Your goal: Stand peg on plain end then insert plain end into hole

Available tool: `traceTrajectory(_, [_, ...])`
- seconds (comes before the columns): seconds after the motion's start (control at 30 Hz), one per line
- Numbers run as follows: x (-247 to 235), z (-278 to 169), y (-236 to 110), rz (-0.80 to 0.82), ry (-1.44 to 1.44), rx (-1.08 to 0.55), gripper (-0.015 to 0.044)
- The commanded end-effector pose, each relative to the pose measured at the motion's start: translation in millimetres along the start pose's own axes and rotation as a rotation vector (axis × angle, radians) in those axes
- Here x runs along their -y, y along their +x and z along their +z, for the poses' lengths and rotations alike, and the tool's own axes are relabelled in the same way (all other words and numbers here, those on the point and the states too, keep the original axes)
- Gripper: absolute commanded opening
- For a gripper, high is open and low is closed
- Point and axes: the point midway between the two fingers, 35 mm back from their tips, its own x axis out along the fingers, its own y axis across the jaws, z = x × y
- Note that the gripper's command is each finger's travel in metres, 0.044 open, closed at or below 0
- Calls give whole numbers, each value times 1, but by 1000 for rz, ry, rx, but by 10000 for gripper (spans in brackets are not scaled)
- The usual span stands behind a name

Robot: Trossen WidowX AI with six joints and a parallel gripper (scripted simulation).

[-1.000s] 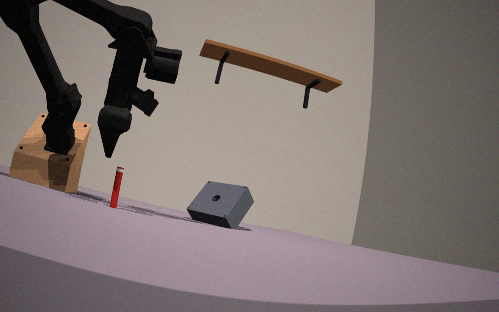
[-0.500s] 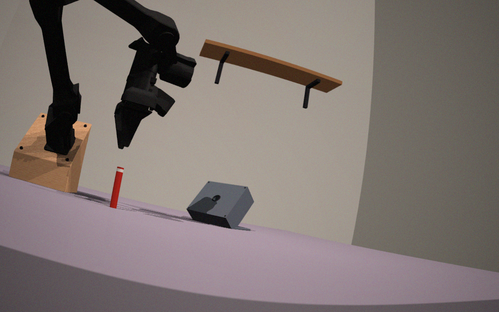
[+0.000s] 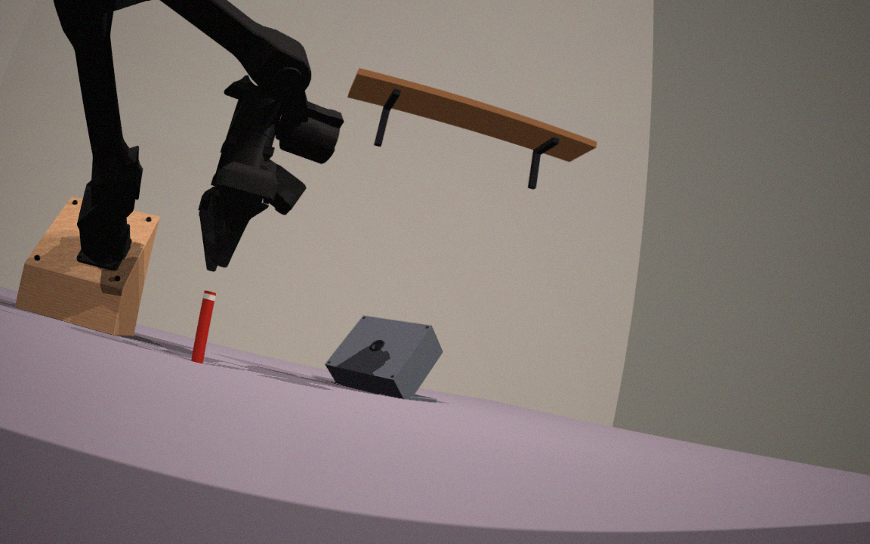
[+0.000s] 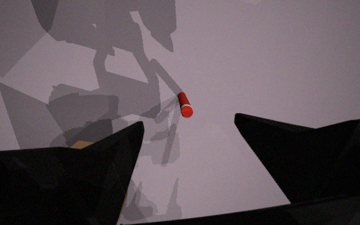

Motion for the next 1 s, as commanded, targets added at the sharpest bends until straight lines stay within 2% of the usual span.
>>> traceTrajectory(0.0, [0, -1, 6, -4, -11, -1, 440])
traceTrajectory(0.97, [0, 1, 51, 1, -11, 2, 440])
